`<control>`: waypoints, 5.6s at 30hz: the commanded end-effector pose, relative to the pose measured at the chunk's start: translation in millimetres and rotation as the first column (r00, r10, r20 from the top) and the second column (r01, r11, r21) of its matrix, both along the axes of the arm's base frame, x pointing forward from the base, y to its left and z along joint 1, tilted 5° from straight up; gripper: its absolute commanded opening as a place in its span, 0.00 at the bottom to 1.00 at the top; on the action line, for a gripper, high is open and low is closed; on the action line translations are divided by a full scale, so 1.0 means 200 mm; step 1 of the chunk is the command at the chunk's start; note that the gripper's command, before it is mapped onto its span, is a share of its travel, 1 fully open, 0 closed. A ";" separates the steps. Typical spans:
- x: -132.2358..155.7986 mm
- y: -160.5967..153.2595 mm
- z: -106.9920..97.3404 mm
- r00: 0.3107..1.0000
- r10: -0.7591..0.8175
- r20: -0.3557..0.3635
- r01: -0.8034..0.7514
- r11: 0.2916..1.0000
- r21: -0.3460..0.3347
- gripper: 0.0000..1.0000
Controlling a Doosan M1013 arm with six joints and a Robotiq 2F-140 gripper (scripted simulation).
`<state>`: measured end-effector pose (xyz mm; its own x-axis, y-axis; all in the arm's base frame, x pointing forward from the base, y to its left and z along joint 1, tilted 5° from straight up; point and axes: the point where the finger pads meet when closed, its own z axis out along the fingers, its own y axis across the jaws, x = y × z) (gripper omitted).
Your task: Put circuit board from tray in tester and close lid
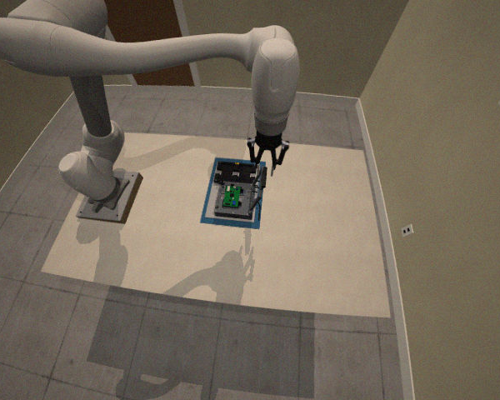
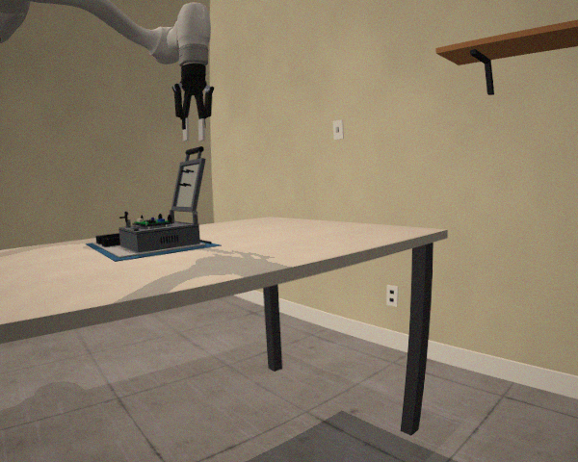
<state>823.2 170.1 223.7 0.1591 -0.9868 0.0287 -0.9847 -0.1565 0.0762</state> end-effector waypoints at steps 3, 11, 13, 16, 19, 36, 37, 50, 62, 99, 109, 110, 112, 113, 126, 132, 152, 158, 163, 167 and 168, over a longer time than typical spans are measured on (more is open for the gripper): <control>0.00 0.00 0.00 1.000 0.000 0.000 0.000 1.000 0.000 0.30; 0.00 0.00 -0.04 1.000 0.000 0.000 0.000 1.000 0.000 0.30; 0.00 0.00 -0.06 1.000 0.000 0.000 0.000 1.000 0.000 0.30; 0.00 0.00 -0.06 1.000 0.000 0.000 0.000 1.000 0.000 0.30; -0.01 0.00 -0.09 1.000 0.000 0.000 0.000 1.000 0.000 0.30; -0.01 -0.01 -0.19 1.000 0.000 0.000 0.000 1.000 0.000 0.30; -0.01 -0.01 -0.20 1.000 0.000 0.000 0.000 1.000 0.000 0.30; -0.02 -0.01 -0.21 1.000 0.000 0.000 0.000 1.000 0.000 0.30; -0.02 -0.01 -0.21 1.000 0.000 0.000 0.000 1.000 0.000 0.30; -0.02 -0.01 -0.21 1.000 0.000 0.000 0.000 1.000 0.000 0.00; -0.02 -0.01 -0.21 1.000 0.000 0.000 0.000 1.000 0.000 0.00; -0.02 -0.01 -0.21 1.000 0.000 0.000 0.000 1.000 0.000 0.00; -0.02 -0.01 -0.21 1.000 0.000 0.000 0.000 1.000 0.000 0.00; -0.02 -0.01 -0.21 1.000 0.000 0.000 0.000 1.000 0.000 0.00; -0.02 -0.01 -0.21 1.000 0.000 0.000 0.000 1.000 0.000 0.00; -0.02 -0.01 -0.21 1.000 0.000 0.000 0.000 1.000 0.000 0.00; -0.02 -0.01 -0.20 1.000 0.000 0.000 0.000 1.000 0.000 0.00; -0.03 -0.01 -0.20 1.000 0.000 0.000 0.000 1.000 0.000 0.00; -0.04 -0.01 -0.20 1.000 0.000 0.000 0.000 1.000 0.000 0.00; -0.05 -0.01 -0.20 1.000 0.000 0.000 0.000 1.000 0.000 0.00; -0.05 -0.01 -0.20 1.000 0.000 0.000 0.000 1.000 0.000 0.00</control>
